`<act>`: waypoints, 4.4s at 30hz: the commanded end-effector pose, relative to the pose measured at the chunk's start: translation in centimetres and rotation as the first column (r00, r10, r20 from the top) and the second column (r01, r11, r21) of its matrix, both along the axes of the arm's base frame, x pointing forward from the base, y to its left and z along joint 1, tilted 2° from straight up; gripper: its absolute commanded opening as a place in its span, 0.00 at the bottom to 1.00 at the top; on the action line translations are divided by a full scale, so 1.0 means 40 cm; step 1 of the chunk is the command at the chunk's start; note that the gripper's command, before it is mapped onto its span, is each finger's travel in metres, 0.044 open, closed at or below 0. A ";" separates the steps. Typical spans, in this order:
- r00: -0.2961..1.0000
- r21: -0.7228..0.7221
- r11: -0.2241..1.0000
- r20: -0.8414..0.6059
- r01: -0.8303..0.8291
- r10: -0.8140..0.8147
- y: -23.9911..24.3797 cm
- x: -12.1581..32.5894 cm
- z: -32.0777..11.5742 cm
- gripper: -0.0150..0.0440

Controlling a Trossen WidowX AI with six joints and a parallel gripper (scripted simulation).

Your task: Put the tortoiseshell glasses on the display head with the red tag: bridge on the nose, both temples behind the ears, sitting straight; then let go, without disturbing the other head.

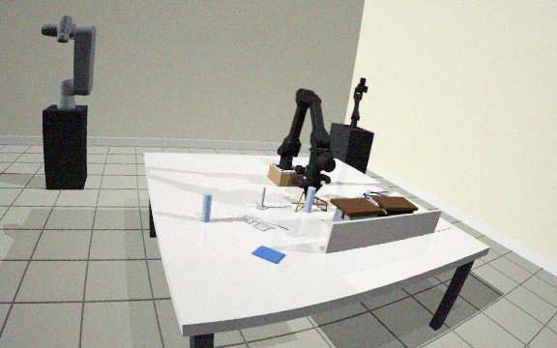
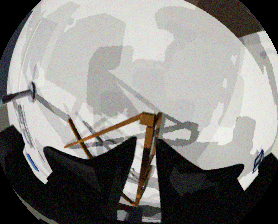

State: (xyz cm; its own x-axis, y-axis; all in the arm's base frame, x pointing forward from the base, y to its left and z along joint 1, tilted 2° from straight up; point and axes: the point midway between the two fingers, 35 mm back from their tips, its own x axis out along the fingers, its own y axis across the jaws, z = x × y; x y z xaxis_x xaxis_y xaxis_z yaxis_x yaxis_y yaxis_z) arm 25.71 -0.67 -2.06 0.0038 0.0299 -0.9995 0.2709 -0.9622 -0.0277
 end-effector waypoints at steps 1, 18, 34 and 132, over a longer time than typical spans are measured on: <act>1.000 0.000 1.000 0.000 0.001 -0.001 0.000 0.000 0.000 0.38; 1.000 0.000 1.000 0.000 0.001 -0.001 0.000 0.002 0.008 0.25; 1.000 -0.006 1.000 0.004 -0.002 0.002 -0.008 0.021 0.239 0.25; 1.000 -0.022 1.000 0.004 -0.002 0.002 -0.411 0.029 0.104 0.25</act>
